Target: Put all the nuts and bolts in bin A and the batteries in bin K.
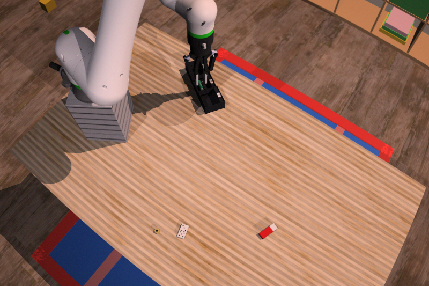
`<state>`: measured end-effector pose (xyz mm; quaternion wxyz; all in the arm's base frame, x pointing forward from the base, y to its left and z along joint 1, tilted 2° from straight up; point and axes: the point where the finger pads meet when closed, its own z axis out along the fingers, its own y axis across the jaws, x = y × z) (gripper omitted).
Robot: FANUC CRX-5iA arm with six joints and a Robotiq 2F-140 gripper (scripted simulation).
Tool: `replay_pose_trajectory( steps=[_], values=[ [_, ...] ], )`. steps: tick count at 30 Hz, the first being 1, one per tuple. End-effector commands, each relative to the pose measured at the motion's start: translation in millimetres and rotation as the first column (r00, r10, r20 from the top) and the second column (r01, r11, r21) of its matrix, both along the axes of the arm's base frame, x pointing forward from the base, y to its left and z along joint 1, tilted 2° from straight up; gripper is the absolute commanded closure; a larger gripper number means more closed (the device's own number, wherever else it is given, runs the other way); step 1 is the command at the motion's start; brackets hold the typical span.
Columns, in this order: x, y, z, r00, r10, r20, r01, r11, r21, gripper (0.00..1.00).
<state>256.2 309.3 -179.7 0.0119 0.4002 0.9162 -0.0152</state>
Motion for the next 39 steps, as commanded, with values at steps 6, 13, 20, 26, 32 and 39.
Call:
replay_pose_trajectory(
  steps=[6,13,20,26,32,39],
  values=[
    [15.5,-62.4,3.2,0.957,-0.29,0.012,0.29,0.957,0.006,0.73],
    [29.2,-119.0,5.7,0.875,-0.484,0.012,0.484,0.875,0.008,0.73],
    [38.9,-159.5,7.5,0.767,-0.641,0.015,0.641,0.767,0.012,0.73],
    [50.6,-208.1,9.6,0.646,-0.763,0.025,0.763,0.646,0.023,0.73],
    [62.2,-256.2,11.7,0.607,-0.794,0.03,0.794,0.608,0.028,0.73],
    [72.1,-297.1,13.5,0.607,-0.794,0.03,0.794,0.608,0.028,0.73]
  ],
)
